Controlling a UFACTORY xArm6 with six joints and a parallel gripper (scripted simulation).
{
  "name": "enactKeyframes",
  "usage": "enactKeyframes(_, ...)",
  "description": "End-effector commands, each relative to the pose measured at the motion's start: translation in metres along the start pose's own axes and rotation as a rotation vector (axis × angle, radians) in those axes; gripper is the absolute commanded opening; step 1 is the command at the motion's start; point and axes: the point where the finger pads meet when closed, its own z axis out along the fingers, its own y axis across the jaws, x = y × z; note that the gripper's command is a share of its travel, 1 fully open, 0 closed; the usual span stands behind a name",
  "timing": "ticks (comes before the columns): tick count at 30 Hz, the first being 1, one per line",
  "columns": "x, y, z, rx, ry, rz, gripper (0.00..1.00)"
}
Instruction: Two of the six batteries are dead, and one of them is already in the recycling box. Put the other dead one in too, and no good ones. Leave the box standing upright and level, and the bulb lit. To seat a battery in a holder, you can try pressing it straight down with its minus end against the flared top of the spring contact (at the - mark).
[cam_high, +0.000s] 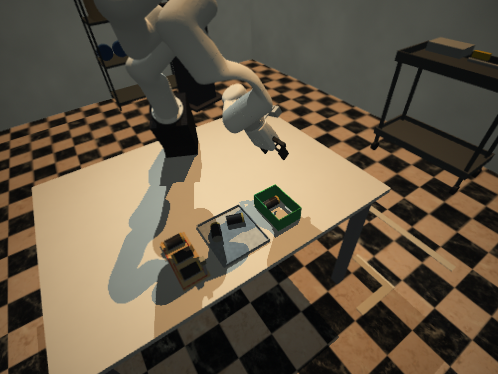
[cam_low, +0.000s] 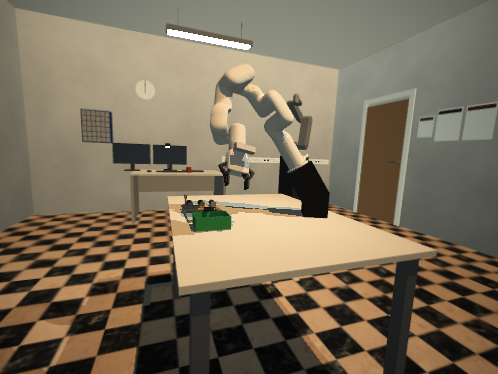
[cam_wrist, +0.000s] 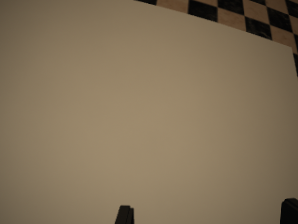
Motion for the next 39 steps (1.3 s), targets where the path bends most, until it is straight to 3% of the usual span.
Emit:
enactKeyframes(1,-0.027,0.014,-0.002,-0.005,-0.012,0.015,1.0)
enactKeyframes(6,-0.027,0.014,-0.002,-0.005,-0.012,0.015,1.0)
enactKeyframes(7,-0.068,0.027,-0.009,0.001,-0.047,0.029,1.0)
enactKeyframes(16,-0.068,0.027,-0.009,0.001,-0.047,0.029,1.0)
enactKeyframes(17,-0.112,0.037,-0.018,0.011,-0.088,0.044,1.0)
enactKeyframes(21,-0.155,0.043,-0.03,0.025,-0.134,0.059,1.0)
enactKeyframes(34,-0.156,0.043,-0.03,0.025,-0.135,0.059,1.0)
enactKeyframes(35,-0.199,0.045,-0.045,0.042,-0.184,0.076,1.0)
enactKeyframes(38,-0.199,0.045,-0.045,0.042,-0.184,0.076,1.0)
enactKeyframes(39,-0.24,0.044,-0.061,0.061,-0.235,0.094,1.0)
